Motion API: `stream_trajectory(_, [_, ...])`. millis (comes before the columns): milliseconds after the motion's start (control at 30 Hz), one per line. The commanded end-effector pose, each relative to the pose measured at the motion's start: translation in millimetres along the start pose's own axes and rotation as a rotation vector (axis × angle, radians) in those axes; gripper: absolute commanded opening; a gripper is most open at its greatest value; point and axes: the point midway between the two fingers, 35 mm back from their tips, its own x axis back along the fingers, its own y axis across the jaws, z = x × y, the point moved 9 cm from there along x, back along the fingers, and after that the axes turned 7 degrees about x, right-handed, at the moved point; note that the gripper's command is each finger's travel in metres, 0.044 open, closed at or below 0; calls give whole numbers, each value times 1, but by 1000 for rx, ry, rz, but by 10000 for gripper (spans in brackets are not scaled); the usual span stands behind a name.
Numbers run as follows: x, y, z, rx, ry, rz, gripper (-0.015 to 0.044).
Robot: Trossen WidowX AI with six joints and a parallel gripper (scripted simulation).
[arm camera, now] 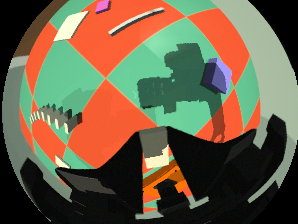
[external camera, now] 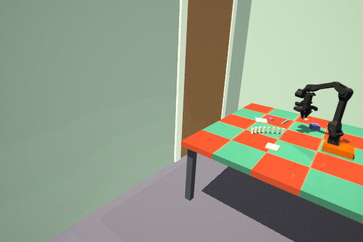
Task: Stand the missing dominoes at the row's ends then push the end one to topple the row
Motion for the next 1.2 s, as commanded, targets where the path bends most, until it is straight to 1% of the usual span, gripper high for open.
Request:
stream_trajectory(0, [1, -35, -12, -921, 0, 0, 107])
stream_trajectory(667, [1, -35, -13, -919, -3, 2, 107])
stream_trajectory(1167, [-45, -12, -37, -736, -312, 181, 107])
